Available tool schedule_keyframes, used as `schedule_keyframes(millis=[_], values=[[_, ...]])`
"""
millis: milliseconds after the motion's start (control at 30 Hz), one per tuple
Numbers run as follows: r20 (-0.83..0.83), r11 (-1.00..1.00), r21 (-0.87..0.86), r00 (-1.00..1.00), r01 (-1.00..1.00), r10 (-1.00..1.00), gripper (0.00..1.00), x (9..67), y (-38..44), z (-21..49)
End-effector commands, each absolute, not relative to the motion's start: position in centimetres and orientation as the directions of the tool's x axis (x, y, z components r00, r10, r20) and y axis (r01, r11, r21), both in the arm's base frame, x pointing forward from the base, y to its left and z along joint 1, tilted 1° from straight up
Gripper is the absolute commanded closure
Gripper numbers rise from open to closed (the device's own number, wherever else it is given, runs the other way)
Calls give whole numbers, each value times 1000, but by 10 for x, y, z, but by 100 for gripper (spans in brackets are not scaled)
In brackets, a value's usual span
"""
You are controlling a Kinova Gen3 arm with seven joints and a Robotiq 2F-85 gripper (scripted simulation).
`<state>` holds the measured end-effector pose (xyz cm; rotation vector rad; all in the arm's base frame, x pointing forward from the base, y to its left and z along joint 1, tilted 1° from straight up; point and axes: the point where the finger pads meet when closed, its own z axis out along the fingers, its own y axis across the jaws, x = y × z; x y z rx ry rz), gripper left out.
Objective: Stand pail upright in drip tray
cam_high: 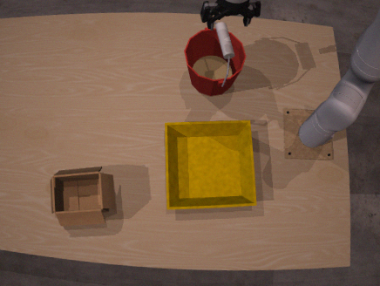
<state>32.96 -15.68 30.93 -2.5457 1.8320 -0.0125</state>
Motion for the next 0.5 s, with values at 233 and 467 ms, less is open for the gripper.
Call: schedule_keyframes(millis=[233,467], values=[[15,-333,-17,333,-943,-943,0,333,-157,311],[14,-333,-15,333,-943,-943,0,332,-157,310]])
